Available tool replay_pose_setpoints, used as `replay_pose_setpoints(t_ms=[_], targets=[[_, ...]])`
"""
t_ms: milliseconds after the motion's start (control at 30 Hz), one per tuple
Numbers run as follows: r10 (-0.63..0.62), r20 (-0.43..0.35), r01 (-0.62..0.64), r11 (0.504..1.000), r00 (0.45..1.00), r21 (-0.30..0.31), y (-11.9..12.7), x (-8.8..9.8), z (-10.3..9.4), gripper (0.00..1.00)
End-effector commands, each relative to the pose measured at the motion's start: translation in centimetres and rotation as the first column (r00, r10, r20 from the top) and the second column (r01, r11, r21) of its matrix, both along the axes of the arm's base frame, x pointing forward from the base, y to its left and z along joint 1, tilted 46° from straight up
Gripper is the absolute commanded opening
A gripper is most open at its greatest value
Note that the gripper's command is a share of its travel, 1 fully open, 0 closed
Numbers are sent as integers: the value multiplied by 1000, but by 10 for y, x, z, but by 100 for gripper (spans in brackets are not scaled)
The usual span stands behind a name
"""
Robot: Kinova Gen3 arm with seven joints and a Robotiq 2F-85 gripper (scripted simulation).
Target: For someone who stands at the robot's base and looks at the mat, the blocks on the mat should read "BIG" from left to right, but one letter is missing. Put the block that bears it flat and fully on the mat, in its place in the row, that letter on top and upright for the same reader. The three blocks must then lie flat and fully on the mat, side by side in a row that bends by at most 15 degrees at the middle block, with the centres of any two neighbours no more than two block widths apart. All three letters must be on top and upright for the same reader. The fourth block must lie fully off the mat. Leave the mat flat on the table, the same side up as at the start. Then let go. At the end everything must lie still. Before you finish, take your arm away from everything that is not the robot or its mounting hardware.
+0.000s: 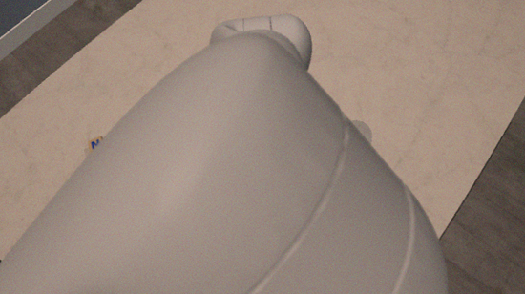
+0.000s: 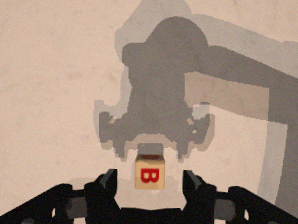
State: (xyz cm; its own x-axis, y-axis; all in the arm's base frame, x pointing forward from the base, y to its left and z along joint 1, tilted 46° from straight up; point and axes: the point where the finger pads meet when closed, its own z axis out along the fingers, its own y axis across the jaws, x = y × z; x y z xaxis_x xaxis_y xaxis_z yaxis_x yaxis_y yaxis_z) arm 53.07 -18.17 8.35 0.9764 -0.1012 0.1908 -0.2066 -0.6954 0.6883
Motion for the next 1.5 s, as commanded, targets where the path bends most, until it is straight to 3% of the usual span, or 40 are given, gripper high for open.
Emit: replay_pose_setpoints(t_ms=[0,433,1067,1467], targets=[[2,1,-2,1000,1000,0,1,1,1,67],[2,1,-2,1000,1000,0,-1,1,-1,67],[2,1,-2,1000,1000,0,-23,3,-23,67],[2,1,-2,1000,1000,0,-26,3,-26,67]])
